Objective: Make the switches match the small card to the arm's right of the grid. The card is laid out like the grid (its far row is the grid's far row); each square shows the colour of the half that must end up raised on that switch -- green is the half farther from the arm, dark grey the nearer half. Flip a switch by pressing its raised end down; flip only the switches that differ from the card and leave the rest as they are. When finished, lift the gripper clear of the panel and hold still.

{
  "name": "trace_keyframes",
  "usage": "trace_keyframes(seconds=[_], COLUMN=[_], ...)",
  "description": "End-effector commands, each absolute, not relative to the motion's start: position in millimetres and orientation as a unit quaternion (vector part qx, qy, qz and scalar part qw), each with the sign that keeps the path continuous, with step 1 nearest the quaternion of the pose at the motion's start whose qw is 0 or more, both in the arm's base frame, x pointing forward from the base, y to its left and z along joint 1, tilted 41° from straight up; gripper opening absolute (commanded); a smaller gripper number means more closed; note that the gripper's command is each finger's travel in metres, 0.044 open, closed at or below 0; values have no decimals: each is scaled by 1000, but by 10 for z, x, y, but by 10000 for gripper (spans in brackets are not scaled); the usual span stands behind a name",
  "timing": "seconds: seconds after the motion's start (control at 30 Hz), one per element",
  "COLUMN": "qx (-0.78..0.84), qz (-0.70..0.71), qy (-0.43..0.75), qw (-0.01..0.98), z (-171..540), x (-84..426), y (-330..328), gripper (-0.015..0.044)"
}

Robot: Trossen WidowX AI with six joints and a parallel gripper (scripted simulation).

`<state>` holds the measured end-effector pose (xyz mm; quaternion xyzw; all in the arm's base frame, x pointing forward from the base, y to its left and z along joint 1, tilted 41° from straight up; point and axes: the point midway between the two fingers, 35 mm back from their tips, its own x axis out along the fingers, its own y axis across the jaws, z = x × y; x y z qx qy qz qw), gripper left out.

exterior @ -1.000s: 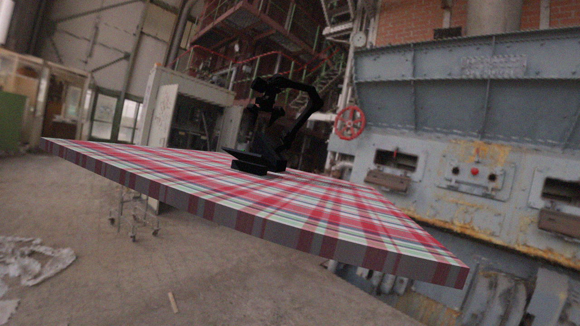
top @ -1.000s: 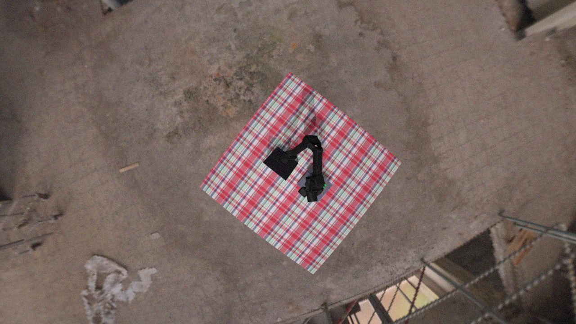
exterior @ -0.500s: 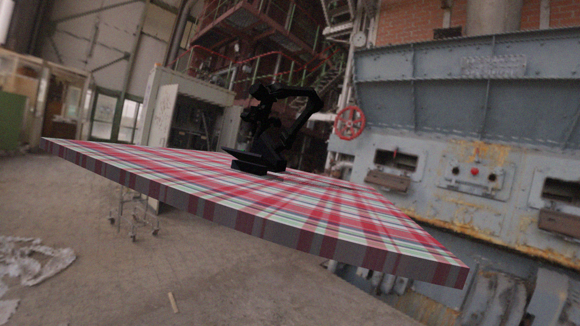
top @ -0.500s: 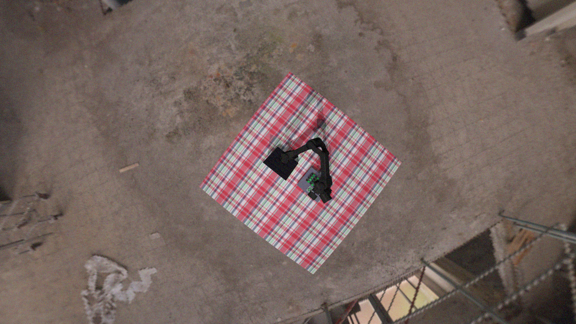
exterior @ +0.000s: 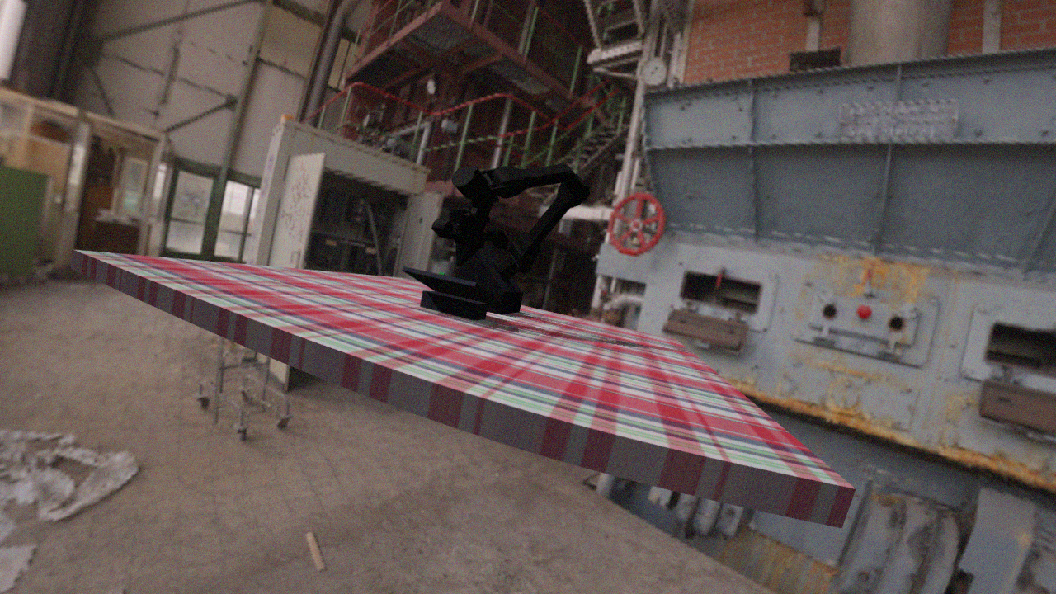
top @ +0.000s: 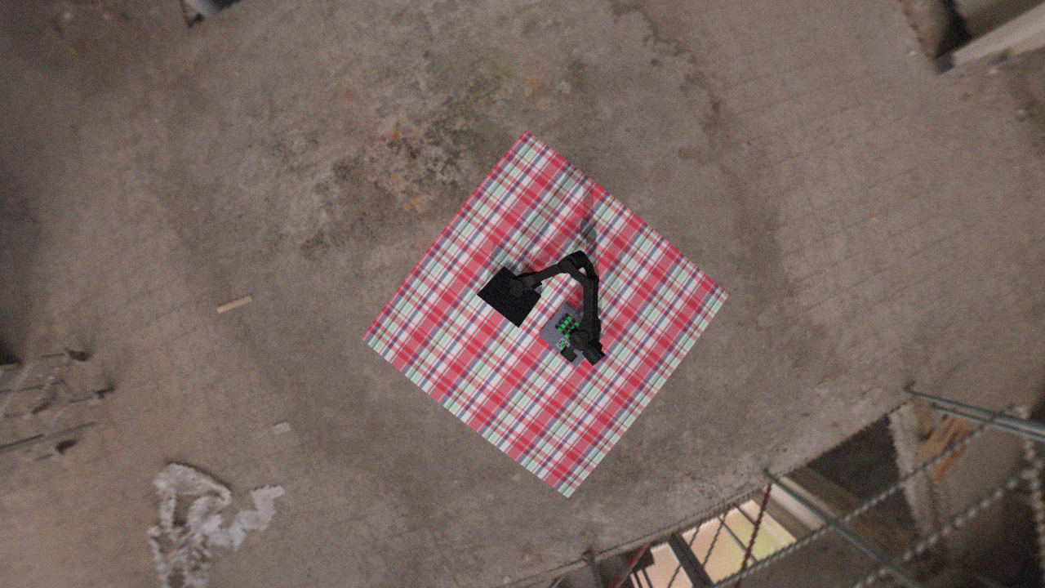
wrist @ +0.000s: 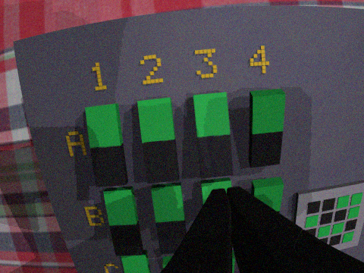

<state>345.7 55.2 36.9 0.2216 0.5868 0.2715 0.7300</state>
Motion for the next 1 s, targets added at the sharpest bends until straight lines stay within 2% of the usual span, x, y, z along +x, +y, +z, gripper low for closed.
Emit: trace_keyframes(seconds=[0.0,0.97], qx=[227,227], qz=[271,271], qy=[586,586], qw=[729,729], z=[333,158], x=[3464,3497], y=[578,739], gripper=[0,0])
